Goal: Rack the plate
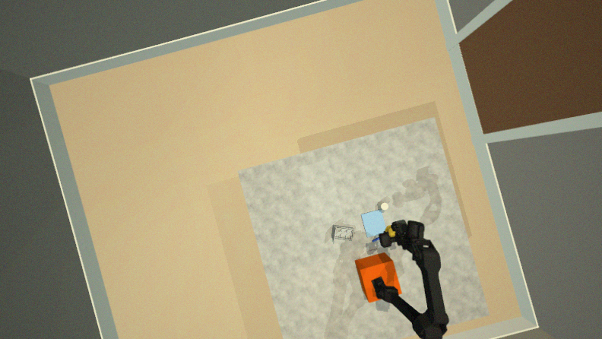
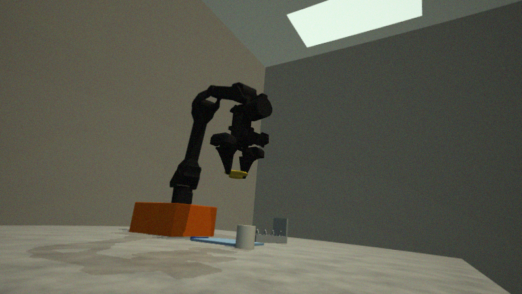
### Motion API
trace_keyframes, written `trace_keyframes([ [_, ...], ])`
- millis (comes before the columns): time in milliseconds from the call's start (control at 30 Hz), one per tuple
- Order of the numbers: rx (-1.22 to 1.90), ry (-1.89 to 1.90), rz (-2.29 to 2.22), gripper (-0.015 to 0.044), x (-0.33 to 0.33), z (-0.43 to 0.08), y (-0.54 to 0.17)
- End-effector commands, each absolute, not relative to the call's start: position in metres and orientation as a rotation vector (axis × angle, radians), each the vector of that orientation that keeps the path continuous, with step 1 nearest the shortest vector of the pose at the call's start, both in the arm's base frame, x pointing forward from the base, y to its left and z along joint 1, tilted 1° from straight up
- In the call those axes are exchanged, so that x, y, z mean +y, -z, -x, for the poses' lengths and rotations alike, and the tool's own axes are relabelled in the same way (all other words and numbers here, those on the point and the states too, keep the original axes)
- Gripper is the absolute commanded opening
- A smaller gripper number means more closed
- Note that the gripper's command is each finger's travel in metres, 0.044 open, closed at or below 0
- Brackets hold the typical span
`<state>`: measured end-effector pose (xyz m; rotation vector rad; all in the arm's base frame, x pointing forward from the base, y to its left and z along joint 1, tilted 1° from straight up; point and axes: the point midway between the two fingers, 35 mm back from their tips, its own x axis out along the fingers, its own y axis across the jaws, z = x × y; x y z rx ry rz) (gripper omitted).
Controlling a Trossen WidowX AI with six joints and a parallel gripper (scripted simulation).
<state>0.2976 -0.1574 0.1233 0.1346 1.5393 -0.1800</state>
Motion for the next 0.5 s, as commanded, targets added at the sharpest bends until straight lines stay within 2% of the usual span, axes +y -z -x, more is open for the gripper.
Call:
trace_keyframes([
  [0,1.538,0.23,-0.197,0.0,-0.115,-0.294,-0.125],
  [267,1.512,0.419,-0.404,0.0,-0.017,-0.259,-0.12],
  [467,1.509,0.435,-0.421,0.0,-0.011,-0.255,-0.119],
])
